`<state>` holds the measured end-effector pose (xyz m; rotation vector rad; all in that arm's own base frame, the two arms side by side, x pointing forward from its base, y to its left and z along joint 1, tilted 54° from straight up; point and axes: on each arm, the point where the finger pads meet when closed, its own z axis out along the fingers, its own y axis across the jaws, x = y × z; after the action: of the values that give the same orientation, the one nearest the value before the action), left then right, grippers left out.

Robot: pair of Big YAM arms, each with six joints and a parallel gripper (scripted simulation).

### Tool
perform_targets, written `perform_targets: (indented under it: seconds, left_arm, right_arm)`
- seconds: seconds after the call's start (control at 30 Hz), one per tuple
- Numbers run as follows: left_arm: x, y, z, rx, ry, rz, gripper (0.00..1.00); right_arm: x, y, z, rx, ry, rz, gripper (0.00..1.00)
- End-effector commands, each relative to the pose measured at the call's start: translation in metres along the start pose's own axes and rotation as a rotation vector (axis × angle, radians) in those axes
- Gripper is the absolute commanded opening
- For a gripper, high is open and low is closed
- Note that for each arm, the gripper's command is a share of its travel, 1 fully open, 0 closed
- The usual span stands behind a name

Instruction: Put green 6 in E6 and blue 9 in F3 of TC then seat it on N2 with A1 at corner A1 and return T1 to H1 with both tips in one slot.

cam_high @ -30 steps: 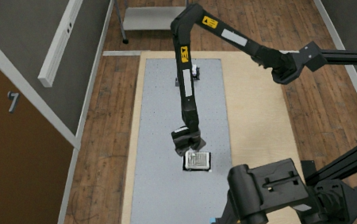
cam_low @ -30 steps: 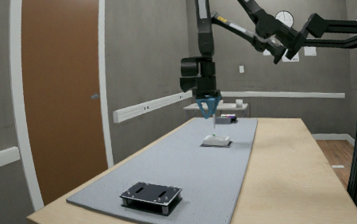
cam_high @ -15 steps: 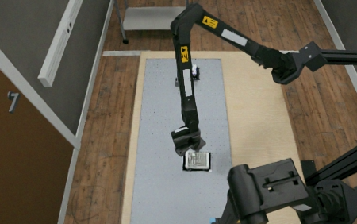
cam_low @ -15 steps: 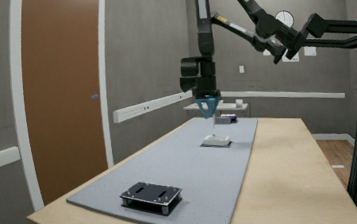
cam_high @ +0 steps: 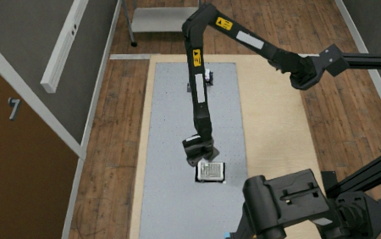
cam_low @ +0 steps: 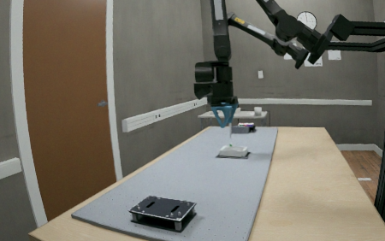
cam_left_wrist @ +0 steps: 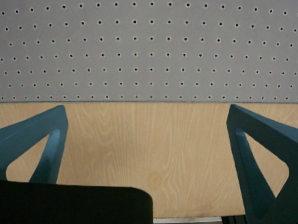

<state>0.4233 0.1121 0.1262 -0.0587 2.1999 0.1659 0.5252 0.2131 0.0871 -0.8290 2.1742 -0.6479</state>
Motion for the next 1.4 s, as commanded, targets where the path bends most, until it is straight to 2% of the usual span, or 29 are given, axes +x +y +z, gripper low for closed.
perform_targets:
  seconds: [0.0,1.37]
  left_arm:
    - [0.0,0.0,0.0,0.001,-0.002,0.004,1.0]
    - [0.0,0.0,0.0,0.001,-0.002,0.004,1.0]
  right_arm:
    - [0.009,-0.005,0.007,0.005,0.012,-0.002,0.07]
    - [0.016,0.002,0.017,0.001,0.021,-0.008,0.07]
